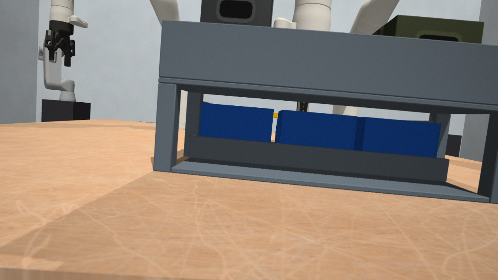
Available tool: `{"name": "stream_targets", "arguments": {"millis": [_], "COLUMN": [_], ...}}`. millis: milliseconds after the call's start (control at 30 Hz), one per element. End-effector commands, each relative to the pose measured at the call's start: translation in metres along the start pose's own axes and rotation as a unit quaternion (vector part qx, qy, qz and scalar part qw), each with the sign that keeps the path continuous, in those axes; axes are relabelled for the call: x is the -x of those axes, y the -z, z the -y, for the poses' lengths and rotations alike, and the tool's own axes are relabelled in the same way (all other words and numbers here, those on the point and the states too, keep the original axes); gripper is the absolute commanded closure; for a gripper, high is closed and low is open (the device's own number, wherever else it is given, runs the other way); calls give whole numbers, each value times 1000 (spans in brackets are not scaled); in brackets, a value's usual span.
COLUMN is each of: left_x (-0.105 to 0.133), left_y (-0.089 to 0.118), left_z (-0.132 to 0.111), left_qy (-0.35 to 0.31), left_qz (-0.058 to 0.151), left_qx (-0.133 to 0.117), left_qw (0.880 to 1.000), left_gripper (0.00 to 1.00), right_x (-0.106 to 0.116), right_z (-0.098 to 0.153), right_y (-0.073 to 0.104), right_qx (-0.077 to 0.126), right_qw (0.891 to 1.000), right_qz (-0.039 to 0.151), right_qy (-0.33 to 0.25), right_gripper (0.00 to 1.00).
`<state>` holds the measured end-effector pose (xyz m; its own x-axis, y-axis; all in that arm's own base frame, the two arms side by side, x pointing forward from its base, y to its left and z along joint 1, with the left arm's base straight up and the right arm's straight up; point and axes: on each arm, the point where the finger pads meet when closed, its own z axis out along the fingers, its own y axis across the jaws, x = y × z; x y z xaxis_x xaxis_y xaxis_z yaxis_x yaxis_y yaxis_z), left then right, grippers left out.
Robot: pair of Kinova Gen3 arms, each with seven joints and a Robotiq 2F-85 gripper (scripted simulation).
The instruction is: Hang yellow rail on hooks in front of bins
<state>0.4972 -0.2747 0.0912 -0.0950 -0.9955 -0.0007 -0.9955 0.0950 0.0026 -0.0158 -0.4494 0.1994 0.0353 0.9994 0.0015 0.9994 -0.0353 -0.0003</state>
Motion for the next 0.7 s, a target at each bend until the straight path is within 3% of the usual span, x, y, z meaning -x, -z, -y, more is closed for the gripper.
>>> {"name": "stream_targets", "arguments": {"millis": [0, 667], "left_x": [0, 0], "left_y": [1, -2], "left_z": [1, 1], "left_qy": [0, 0], "left_qz": [0, 0], "left_qx": [-1, -1], "left_qw": [1000, 1000], "left_gripper": [903, 903], "right_x": [0, 0], "right_z": [0, 0], "right_y": [1, 1], "right_qx": [0, 0], "right_qw": [1000, 1000], "right_qz": [1, 1], "right_qy": [0, 0], "right_gripper": [2, 2]}}
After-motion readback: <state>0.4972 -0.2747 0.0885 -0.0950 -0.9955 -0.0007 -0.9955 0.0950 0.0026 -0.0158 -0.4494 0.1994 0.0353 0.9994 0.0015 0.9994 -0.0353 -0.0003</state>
